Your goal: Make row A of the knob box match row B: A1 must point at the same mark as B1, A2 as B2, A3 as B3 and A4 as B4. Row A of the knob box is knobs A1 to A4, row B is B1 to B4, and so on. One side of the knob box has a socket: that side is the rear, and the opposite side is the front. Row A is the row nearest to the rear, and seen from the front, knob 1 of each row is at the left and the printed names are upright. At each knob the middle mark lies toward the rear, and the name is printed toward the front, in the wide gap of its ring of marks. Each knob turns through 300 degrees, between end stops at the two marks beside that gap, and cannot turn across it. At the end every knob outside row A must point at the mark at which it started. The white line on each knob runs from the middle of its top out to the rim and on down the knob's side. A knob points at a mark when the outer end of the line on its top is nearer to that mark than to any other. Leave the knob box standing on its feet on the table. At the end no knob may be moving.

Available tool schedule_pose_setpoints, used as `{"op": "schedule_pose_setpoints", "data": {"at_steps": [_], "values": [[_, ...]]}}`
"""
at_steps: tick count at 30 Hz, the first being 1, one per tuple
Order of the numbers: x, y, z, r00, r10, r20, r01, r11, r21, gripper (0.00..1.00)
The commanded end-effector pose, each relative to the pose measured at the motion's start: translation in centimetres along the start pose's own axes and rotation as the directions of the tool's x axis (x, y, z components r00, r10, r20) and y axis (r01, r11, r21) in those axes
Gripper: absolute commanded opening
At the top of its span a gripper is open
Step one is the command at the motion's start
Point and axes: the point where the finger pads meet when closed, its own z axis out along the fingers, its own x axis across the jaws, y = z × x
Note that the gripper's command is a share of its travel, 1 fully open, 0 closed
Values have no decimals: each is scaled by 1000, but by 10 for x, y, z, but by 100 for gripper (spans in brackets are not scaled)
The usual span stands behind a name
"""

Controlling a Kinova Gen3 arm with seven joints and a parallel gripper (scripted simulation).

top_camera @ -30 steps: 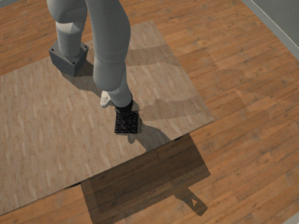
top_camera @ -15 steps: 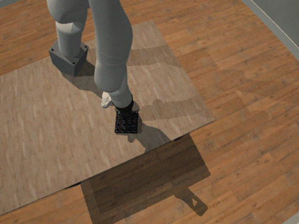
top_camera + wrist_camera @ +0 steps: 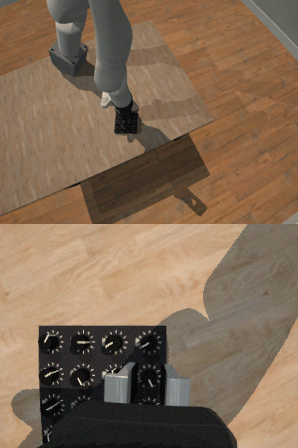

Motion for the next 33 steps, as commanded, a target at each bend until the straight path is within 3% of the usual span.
{"op": "schedule_pose_setpoints", "data": {"at_steps": [1, 21, 22, 33], "values": [[0, 0, 0, 1000, 0, 1, 0, 1000, 0, 46], [0, 0, 0, 1000, 0, 1, 0, 1000, 0, 46], [0, 0, 0, 1000, 0, 1, 0, 1000, 0, 30], [0, 0, 0, 1000, 0, 1, 0, 1000, 0, 30]]}}
